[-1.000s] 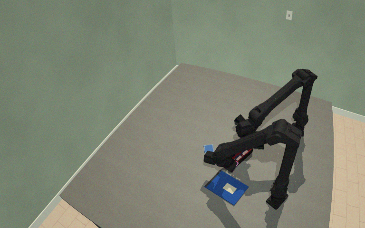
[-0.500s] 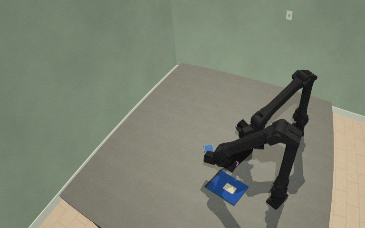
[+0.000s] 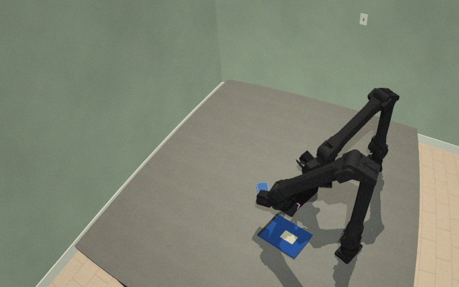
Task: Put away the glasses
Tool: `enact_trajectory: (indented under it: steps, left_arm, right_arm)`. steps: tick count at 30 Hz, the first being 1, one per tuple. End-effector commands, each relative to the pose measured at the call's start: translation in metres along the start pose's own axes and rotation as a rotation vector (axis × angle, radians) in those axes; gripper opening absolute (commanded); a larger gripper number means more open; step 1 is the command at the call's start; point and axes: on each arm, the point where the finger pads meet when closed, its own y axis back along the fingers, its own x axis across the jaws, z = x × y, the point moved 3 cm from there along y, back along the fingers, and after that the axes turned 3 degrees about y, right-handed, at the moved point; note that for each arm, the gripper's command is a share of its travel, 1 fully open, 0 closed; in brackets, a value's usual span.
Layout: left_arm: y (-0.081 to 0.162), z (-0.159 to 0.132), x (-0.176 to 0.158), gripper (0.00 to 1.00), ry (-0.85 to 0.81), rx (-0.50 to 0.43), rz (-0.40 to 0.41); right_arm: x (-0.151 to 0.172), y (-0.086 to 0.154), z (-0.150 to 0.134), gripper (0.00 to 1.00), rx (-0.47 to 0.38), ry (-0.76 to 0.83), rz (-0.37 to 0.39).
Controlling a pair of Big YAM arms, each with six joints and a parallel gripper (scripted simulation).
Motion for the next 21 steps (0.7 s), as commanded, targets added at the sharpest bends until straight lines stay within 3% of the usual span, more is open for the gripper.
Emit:
enact_trajectory:
  steps: [1,11,13,21]
  left_arm:
    - [0.013,0.008,0.011,0.57,-0.012,0.002,0.037]
    - [0.013,0.008,0.011,0.57,-0.012,0.002,0.037]
    - [0.013,0.008,0.011,0.57,-0.012,0.002,0.037]
    - [0.013,0.008,0.011,0.57,-0.012,0.002,0.037]
  right_arm:
    - [0.001,0.007,-0.014,0.00,0.013,0.012,0.007]
    - [0.006,0.009,-0.013,0.00,0.012,0.017,0.015]
    - [0.022,0.035,-0.001,0.00,-0.004,-0.008,0.067]
    - [0.019,0.062,0.006,0.00,-0.015,-0.021,0.064]
